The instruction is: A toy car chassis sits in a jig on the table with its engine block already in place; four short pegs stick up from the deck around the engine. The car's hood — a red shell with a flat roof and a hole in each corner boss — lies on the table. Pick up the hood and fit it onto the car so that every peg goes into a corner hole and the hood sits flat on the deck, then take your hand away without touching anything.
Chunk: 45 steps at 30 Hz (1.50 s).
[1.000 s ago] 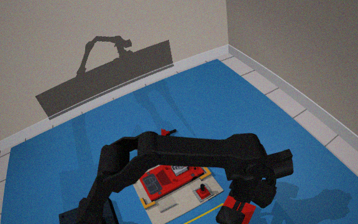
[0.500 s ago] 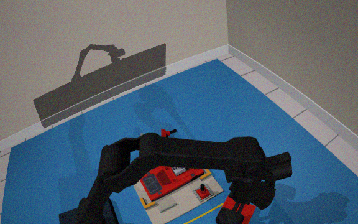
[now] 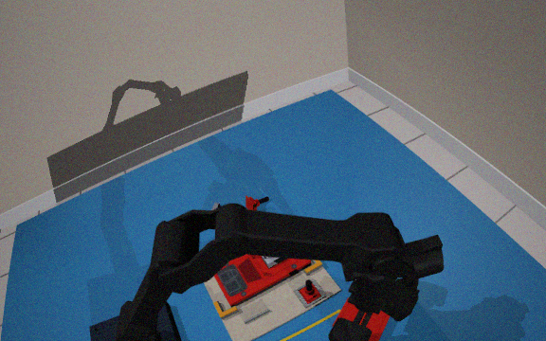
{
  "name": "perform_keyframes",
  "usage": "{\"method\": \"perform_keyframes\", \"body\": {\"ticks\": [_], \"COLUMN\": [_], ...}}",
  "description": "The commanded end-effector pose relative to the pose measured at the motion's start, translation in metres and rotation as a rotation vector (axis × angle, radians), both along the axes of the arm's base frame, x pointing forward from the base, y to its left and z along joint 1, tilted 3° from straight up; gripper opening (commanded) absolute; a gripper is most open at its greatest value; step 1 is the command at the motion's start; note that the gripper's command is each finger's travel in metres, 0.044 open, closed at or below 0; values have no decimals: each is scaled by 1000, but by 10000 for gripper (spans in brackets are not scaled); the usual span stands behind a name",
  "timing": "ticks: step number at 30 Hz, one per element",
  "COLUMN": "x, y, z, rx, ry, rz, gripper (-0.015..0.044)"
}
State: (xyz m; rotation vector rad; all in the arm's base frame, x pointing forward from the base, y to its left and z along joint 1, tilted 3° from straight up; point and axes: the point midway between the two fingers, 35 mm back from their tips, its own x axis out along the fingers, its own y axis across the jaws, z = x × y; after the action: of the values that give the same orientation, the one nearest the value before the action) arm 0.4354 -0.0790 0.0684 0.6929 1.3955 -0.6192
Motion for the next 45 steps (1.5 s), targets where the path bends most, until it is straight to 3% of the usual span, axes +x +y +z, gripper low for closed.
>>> {"method": "perform_keyframes", "body": {"ticks": [1, 45], "x": [-2, -1], "y": [1, 2], "z": [-5, -27], "rx": [5, 5], "ry": [7, 8], "rz": [-3, -3], "gripper": [440, 440]}}
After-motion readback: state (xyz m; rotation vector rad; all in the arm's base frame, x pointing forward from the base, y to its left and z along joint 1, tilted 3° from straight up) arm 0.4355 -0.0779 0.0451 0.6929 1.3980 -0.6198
